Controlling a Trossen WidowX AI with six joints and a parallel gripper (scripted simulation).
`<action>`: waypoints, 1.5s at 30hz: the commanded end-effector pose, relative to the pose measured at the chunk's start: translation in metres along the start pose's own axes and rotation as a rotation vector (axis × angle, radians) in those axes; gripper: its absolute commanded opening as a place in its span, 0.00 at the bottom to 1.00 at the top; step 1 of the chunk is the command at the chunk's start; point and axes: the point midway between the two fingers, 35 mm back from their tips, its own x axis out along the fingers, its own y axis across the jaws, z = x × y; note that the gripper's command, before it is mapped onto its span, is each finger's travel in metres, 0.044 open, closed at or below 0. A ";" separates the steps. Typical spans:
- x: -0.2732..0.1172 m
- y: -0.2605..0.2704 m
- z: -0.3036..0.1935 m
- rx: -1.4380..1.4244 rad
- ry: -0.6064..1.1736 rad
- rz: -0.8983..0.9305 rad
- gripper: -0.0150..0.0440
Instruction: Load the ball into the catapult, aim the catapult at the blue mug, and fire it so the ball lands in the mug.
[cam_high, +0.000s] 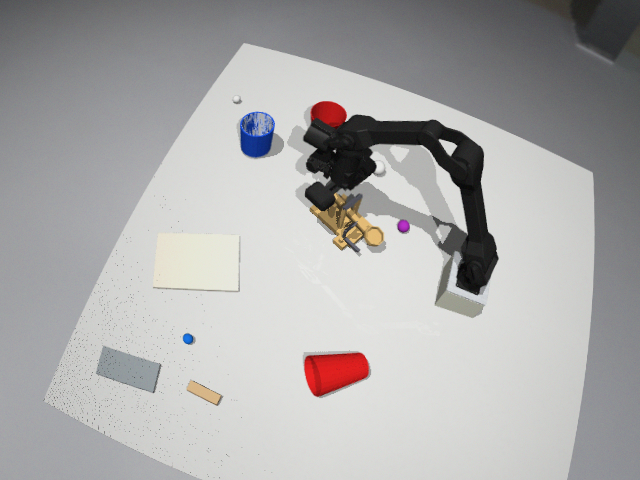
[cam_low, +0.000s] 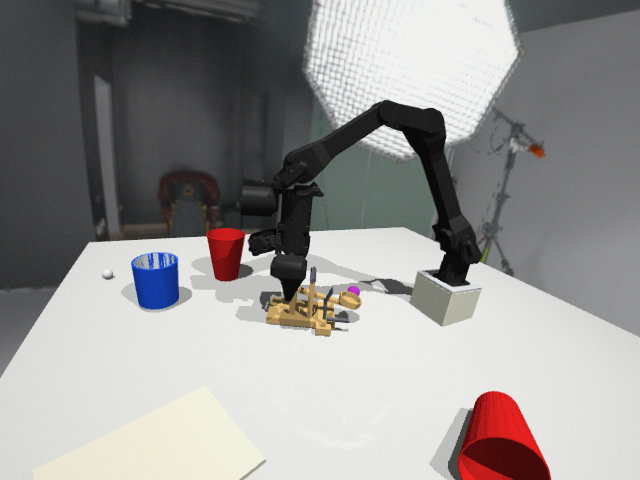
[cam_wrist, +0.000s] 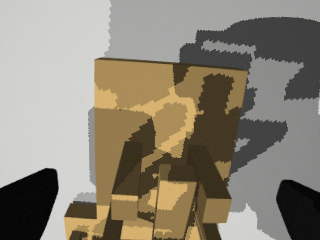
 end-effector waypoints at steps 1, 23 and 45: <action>0.007 0.000 0.000 -0.003 -0.002 0.000 1.00; 0.030 0.000 0.000 0.001 -0.001 0.000 0.82; -0.019 0.000 0.000 0.001 0.000 -0.001 0.25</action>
